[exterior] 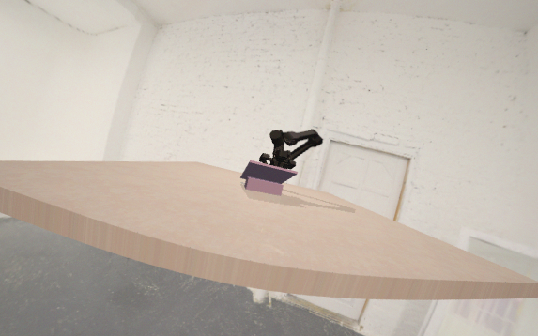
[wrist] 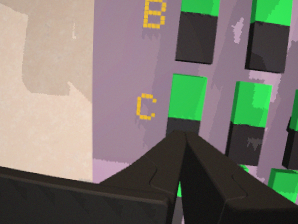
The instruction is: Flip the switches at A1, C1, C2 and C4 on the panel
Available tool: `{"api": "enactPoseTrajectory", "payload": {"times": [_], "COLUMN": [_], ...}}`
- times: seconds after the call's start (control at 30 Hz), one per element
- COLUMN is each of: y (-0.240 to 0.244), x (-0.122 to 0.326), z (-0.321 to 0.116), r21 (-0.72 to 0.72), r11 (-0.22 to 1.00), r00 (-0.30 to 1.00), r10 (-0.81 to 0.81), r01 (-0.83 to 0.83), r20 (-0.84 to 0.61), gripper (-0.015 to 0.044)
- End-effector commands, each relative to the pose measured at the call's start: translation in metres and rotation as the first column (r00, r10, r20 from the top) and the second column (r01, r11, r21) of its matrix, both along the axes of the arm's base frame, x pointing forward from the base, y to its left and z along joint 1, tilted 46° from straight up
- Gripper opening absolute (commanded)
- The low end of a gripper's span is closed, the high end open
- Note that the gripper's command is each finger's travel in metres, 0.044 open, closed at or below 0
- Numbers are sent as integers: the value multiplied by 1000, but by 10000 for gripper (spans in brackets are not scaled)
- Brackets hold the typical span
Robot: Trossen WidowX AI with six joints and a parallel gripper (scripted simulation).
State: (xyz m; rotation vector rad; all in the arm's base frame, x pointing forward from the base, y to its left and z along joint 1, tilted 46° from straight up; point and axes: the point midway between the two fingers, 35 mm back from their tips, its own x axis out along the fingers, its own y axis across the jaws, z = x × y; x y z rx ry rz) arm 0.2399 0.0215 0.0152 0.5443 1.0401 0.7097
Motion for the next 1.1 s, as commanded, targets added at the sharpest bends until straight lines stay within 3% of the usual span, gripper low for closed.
{"api": "enactPoseTrajectory", "payload": {"times": [0.0,0.43,0.73,1.07], "y": [1,2,-47,-64], "x": [0,1,-18,-10], "z": [0,-1,37,16], "r21": [4,4,-5,-6], "r11": [1000,1000,1000,1000], "r00": [1000,1000,1000,1000], "r10": [-1,-1,17,16], "r01": [1,1,-17,-16], "r20": [-1,-1,-20,-19], "gripper": [0,0,0,0]}}
